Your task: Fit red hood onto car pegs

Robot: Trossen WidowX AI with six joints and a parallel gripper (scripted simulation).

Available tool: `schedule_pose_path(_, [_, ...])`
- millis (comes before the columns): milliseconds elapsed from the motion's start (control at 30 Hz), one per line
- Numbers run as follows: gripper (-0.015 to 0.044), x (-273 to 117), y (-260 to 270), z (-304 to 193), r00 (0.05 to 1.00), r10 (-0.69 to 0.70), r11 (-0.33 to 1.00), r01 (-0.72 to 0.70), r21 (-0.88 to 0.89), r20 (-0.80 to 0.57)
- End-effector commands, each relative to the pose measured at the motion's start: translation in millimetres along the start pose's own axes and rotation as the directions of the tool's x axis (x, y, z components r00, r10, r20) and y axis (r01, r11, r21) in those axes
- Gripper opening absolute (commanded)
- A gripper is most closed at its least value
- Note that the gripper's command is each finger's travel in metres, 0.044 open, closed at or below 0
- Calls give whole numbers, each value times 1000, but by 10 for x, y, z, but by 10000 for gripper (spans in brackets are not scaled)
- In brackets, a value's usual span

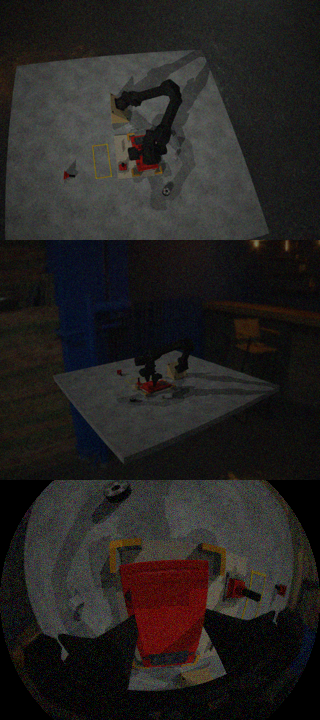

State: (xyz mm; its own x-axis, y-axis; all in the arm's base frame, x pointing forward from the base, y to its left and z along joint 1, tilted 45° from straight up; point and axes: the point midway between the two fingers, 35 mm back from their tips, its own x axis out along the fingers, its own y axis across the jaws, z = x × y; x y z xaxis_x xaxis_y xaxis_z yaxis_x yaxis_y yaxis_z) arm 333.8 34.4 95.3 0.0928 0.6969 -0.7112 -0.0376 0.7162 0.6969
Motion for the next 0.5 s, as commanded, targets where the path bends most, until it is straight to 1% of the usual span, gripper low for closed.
schedule_pose_path(0, [157,0,0,0,1000,0,1000,0,0,0])
schedule_pose_path(333, [420,0,0,0,1000,0,1000,0,0,0])
schedule_pose_path(367, [440,0,0,0,1000,0,1000,0,0,0])
schedule_pose_path(467, [440,-64,-4,8,1000,-1,1000,1,0,0])
